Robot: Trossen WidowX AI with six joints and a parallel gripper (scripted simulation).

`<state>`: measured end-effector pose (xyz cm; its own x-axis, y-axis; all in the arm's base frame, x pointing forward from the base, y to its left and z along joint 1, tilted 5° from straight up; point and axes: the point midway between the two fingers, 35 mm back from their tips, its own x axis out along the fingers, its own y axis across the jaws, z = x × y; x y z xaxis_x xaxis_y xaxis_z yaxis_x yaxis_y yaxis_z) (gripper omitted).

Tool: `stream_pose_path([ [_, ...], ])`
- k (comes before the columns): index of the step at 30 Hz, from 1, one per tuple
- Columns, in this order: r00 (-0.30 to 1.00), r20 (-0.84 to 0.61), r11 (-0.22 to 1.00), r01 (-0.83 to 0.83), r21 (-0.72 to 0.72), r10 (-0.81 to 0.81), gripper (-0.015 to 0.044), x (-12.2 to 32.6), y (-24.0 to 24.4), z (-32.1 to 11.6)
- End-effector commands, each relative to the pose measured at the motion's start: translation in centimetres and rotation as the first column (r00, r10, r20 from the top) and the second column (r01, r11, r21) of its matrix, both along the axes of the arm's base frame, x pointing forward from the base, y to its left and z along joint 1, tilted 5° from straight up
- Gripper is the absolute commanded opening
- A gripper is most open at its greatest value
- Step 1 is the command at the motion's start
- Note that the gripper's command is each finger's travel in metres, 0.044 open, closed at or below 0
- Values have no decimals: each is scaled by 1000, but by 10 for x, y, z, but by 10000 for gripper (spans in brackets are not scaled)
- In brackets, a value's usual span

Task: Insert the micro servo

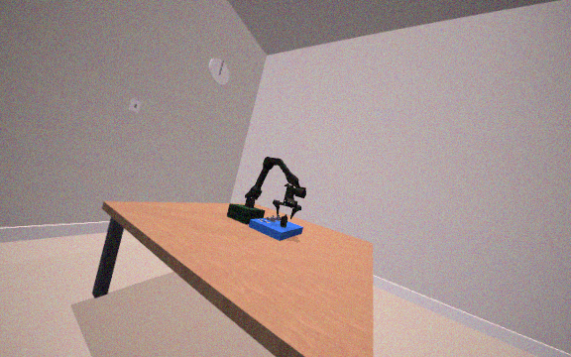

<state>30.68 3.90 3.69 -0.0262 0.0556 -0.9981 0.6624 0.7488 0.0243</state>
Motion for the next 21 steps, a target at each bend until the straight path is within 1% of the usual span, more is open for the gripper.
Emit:
stream_pose_path([
  [1, 1000, -2, 1000, 4, 3, -4, 440, -1, 1, -4],
  [12, 1000, -2, 1000, 4, 3, -4, 151, -1, 1, -4],
  [19, 1000, -2, 1000, 4, 3, -4, 105, -1, 1, -4],
  [21, 1000, -2, 1000, 4, 3, -4, 52, -1, 1, -1],
])
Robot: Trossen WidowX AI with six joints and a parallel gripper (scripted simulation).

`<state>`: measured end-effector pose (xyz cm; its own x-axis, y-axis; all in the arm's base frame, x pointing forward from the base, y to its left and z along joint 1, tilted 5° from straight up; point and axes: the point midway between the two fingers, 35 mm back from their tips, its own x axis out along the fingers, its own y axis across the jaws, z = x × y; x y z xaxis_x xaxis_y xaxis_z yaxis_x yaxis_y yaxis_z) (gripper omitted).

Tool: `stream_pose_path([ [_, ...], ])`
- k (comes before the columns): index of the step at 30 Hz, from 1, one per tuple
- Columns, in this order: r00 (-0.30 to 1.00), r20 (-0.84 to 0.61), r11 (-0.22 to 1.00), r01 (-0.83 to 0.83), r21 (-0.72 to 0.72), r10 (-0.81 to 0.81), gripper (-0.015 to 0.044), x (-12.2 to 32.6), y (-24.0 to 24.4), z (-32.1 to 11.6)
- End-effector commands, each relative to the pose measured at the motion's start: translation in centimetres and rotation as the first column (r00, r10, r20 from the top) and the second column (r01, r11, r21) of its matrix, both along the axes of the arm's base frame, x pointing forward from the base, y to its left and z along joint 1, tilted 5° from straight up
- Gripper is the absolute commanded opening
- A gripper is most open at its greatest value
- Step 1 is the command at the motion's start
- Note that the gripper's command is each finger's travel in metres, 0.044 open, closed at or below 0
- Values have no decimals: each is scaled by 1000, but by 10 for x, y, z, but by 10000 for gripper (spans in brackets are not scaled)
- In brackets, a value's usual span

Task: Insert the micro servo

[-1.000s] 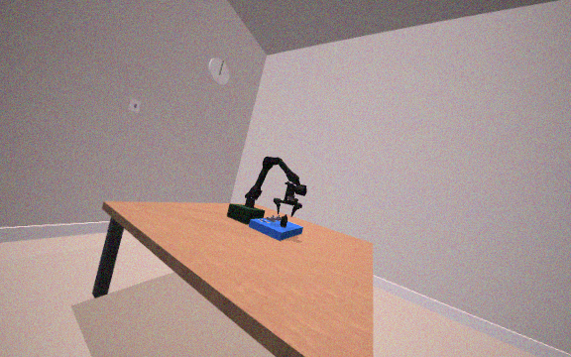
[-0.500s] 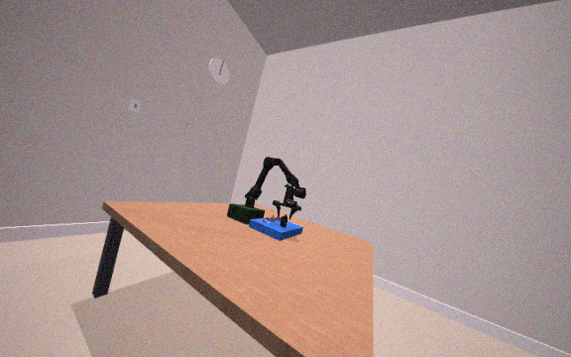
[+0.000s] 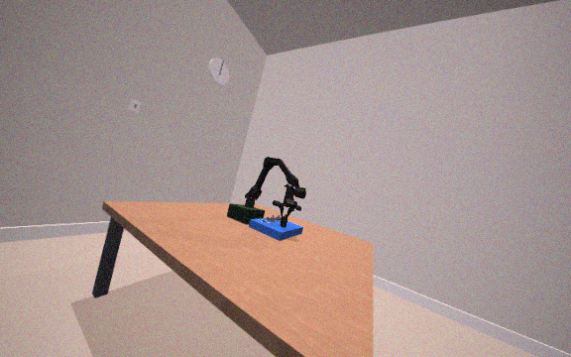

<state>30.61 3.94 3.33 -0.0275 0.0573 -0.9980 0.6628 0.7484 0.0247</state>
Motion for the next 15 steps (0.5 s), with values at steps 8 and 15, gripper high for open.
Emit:
stream_pose_path([
  [8, 1000, -2, 1000, 4, 1, -4, 0, -9, -3, 29],
  [15, 1000, -2, 1000, 4, 1, -4, 0, -9, -7, 29],
])
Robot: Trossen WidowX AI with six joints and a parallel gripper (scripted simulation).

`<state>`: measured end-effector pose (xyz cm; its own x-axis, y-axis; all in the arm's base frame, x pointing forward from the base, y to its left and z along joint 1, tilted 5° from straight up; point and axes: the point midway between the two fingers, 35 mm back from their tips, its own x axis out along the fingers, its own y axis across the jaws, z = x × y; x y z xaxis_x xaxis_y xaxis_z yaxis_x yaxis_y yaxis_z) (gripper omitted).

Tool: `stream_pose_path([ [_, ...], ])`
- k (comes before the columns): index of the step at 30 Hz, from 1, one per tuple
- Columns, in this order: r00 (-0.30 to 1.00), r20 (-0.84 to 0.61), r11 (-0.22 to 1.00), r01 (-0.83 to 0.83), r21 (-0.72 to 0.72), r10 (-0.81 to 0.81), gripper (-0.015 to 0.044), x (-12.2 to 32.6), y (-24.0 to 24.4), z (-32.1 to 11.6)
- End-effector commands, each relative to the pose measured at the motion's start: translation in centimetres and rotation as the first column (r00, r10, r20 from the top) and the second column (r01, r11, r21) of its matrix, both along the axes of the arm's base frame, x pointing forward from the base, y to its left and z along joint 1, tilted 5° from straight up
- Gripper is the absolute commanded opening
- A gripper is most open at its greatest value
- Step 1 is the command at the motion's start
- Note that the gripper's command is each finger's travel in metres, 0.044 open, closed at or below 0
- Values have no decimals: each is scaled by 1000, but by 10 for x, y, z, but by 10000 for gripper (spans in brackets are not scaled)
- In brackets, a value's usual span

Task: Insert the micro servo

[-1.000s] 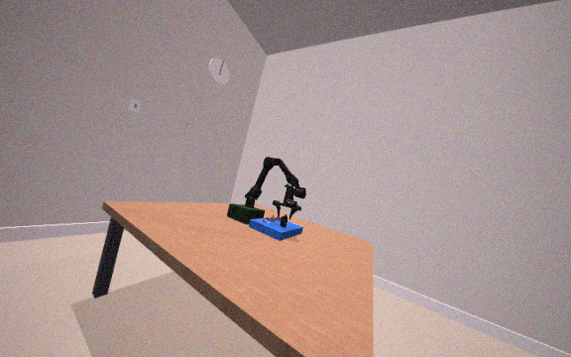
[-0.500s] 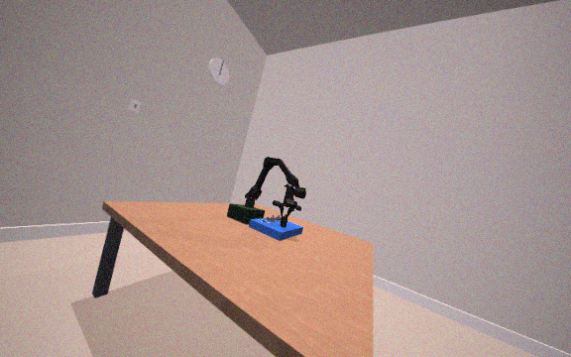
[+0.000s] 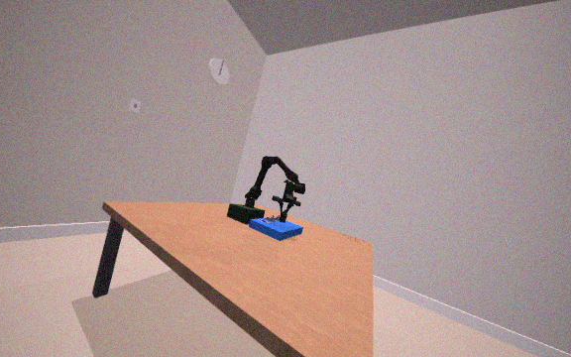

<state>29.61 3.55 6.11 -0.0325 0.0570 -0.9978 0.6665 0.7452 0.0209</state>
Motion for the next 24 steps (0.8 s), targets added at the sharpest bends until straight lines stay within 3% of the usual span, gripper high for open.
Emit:
stream_pose_path([
  [1, 1000, 4, 1000, -1, 1, 1, 0, 1, -6, 1],
  [24, 998, 7, 998, -57, -2, 57, 0, 7, -65, -2],
])
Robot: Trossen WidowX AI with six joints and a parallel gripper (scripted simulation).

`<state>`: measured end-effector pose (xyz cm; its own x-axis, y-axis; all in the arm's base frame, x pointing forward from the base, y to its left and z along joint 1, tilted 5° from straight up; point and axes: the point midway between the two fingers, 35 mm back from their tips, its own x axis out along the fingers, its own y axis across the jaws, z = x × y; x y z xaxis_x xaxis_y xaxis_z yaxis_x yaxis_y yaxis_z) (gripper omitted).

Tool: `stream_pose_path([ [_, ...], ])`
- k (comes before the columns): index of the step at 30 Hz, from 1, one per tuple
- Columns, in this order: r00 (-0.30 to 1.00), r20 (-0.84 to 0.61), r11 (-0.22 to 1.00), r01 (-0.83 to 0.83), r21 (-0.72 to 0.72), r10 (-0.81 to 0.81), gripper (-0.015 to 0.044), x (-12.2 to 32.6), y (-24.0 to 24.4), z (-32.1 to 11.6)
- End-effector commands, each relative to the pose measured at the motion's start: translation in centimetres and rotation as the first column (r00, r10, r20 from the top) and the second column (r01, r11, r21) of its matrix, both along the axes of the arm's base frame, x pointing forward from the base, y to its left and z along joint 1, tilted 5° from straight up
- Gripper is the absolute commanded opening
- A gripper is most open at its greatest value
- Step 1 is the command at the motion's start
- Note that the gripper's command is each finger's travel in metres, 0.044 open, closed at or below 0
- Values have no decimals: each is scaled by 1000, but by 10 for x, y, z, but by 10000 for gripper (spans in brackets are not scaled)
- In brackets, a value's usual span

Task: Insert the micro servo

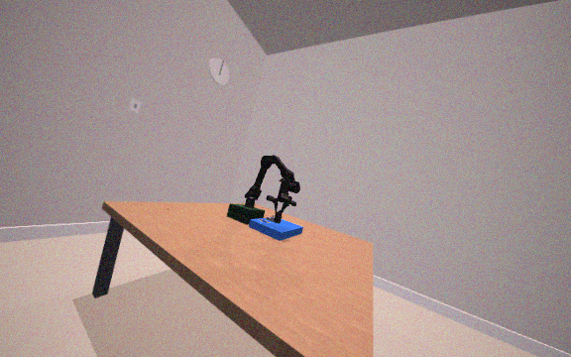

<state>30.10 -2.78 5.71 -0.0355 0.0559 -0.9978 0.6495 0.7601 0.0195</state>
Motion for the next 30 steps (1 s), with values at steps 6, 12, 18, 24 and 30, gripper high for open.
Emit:
stream_pose_path([
  [6, 975, 20, 975, -223, 2, 223, 0, 2, -1, 2],
  [12, 910, 32, 911, -413, 4, 413, 0, 2, -1, 2],
  [18, 809, 44, 809, -587, 4, 587, 0, 2, -1, 2],
  [24, 712, 53, 713, -701, 2, 700, 0, 2, -1, 2],
  [30, 712, 52, 713, -701, 2, 700, 0, -2, -2, 2],
])
